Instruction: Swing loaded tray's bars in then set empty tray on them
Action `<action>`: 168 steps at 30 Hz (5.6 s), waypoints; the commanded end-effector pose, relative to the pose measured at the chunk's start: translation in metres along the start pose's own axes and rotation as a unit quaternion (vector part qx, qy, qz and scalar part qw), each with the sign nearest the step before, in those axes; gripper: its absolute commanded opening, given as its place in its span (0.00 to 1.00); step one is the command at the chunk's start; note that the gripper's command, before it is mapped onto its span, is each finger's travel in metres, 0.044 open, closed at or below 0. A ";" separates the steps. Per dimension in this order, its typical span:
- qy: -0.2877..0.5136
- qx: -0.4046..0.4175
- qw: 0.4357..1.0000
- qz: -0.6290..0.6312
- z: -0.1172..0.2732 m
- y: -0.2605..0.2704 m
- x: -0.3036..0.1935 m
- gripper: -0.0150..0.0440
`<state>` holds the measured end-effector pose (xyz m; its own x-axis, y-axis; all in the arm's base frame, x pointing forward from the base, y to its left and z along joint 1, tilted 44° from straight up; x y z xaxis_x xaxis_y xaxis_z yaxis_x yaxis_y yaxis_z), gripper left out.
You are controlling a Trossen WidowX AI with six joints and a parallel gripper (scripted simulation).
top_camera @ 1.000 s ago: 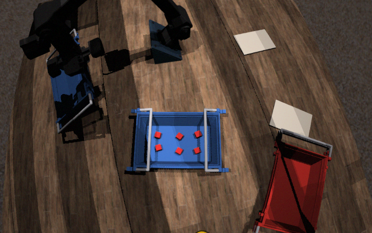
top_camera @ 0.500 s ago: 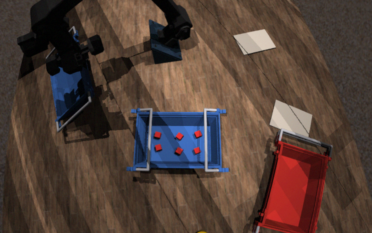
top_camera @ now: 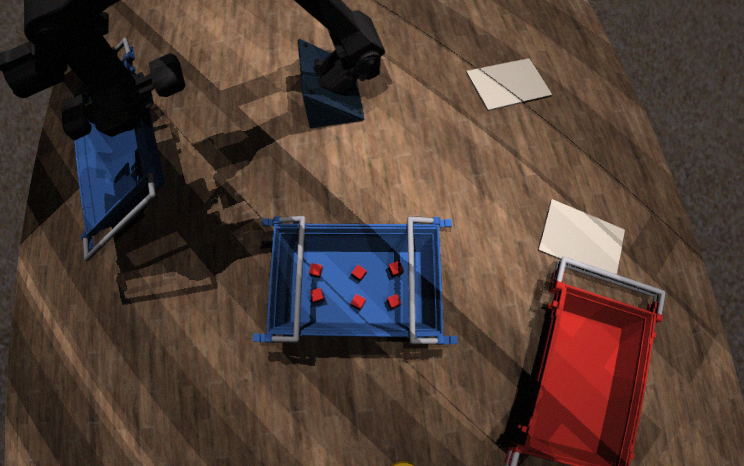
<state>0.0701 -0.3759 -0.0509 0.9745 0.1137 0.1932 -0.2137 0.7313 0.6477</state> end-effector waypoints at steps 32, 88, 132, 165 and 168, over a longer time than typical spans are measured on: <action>0.002 -0.023 1.000 0.002 0.048 -0.005 0.000 0.25; -0.007 -0.055 0.918 0.393 0.063 0.165 0.250 0.25; -0.021 -0.043 0.862 0.504 0.047 0.238 0.291 0.25; -0.016 -0.027 0.853 0.521 0.021 0.245 0.297 0.25; -0.015 -0.021 0.850 0.526 0.013 0.244 0.298 0.25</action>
<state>0.3070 -0.1747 0.1790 0.2599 0.7049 0.6600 -0.9591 0.2679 0.0915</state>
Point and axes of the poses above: the point midway between the two fingers, 35 mm back from their tips, its own z axis back along the fingers, its own y axis across the jaws, x = y × z, the point moved 9 cm from there along z, back along the fingers, and after that the axes turned 1 degree about z, right-handed, at the moved point
